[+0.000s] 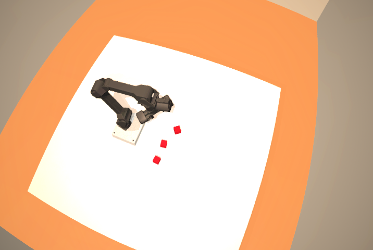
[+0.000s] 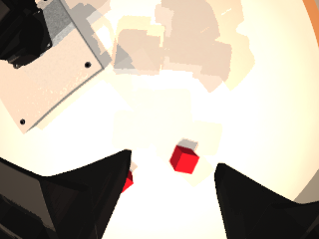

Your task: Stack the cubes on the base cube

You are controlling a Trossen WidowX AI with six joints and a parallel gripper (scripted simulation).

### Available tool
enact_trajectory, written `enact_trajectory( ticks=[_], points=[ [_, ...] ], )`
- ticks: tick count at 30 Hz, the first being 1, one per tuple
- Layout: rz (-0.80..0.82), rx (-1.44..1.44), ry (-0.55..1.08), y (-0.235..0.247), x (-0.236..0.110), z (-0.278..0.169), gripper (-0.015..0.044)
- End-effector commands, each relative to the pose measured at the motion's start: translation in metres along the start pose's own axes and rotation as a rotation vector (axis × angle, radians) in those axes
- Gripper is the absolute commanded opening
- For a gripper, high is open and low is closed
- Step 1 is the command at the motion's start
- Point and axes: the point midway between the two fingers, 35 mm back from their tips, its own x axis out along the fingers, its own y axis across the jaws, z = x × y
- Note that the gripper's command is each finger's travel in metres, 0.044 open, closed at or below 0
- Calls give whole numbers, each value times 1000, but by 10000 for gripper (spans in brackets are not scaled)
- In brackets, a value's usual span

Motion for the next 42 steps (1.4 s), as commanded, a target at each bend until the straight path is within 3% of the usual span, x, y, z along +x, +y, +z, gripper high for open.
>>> enact_trajectory(
  ticks=[1, 18, 27, 34, 42],
  points=[
    [49, 197, 48, 7, 0, -39, 265],
    [206, 911, 188, 96, -1, -169, 265],
    [212, 939, 192, 102, 0, -174, 265],
    [212, 939, 192, 117, 53, -178, 265],
    [212, 939, 192, 120, 64, -178, 265]
  ],
)
